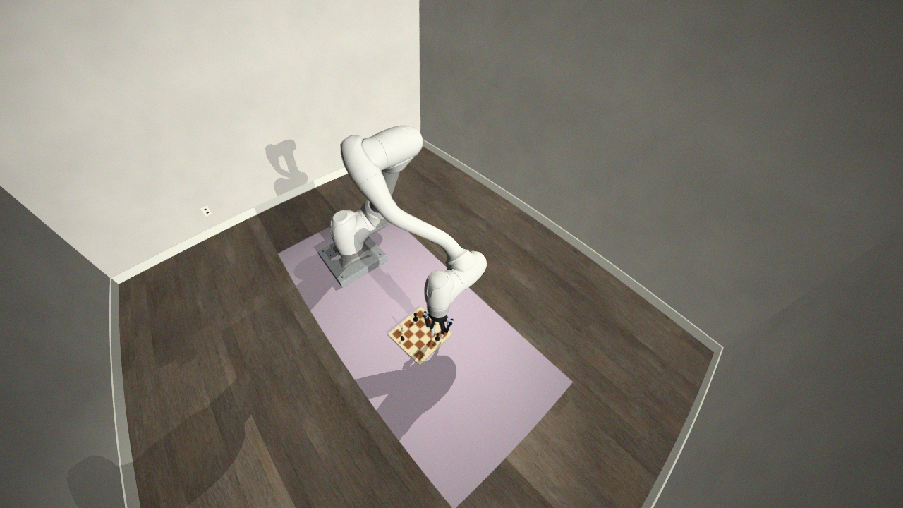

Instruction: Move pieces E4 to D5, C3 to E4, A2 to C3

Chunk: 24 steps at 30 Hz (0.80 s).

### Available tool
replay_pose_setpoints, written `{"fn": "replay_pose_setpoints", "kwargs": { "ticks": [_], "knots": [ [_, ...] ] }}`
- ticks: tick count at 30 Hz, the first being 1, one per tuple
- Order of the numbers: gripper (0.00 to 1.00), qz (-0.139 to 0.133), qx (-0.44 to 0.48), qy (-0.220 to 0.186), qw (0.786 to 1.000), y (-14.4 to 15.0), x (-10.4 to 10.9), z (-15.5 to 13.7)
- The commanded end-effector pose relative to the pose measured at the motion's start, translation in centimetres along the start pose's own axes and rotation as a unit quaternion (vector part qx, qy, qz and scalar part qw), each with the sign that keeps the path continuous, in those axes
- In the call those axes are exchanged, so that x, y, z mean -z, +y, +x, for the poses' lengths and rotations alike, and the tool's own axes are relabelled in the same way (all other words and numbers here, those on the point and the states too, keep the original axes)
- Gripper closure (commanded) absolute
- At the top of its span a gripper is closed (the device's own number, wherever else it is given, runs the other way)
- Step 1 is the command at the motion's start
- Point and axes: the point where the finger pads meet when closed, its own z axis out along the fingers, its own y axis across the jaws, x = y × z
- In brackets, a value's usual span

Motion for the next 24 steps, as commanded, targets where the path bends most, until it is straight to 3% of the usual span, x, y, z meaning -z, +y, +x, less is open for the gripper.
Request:
{"fn": "replay_pose_setpoints", "kwargs": {
  "ticks": [1,24],
  "knots": [
    [0.75,0.000,0.000,0.000,1.000,0.0,-0.5,0.0],
    [0.75,0.000,0.000,0.000,1.000,0.0,-1.5,0.0]
  ]
}}
